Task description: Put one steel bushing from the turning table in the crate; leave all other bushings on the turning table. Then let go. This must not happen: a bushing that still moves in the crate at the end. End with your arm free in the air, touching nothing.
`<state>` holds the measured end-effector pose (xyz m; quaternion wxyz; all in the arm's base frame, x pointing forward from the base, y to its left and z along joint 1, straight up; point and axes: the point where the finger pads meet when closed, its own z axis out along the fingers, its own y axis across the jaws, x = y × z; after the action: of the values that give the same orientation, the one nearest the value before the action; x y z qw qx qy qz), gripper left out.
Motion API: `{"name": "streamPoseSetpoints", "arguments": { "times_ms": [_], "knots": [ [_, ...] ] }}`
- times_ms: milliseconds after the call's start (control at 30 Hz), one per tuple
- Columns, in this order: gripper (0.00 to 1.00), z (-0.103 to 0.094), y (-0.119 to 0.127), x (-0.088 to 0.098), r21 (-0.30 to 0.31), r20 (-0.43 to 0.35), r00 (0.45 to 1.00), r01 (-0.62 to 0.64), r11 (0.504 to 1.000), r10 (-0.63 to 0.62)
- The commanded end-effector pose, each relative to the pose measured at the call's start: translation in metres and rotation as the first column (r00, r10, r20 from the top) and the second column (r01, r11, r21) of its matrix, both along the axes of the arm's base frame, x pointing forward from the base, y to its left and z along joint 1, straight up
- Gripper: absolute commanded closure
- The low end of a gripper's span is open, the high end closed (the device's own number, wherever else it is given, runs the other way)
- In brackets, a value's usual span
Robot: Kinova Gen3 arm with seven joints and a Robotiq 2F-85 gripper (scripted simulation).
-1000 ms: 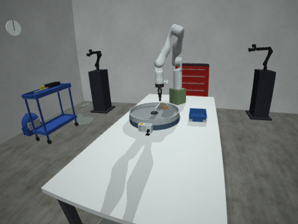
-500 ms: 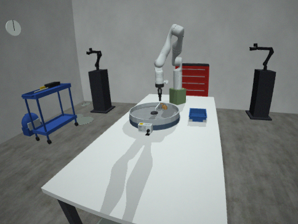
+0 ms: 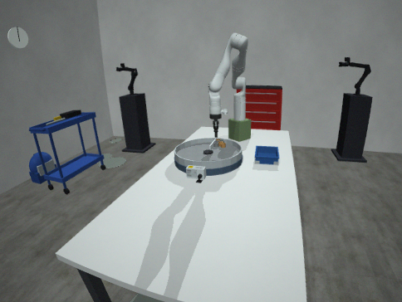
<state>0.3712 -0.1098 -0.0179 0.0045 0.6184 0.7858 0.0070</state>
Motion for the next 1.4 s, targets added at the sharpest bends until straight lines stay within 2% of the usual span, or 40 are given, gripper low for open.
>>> {"name": "streamPoseSetpoints", "arguments": {
  "times_ms": [0,400,567,1367],
  "knots": [
    [0.86,-0.011,-0.002,-0.003,0.000,-0.009,1.000,0.005,1.000,-0.005],
    [0.86,-0.011,-0.002,-0.003,0.000,-0.009,1.000,0.005,1.000,-0.005],
    [0.86,-0.030,-0.002,-0.003,0.000,-0.009,1.000,0.005,1.000,-0.005],
    [0.86,-0.033,-0.002,-0.003,0.000,-0.009,1.000,0.005,1.000,-0.005]
  ]
}}
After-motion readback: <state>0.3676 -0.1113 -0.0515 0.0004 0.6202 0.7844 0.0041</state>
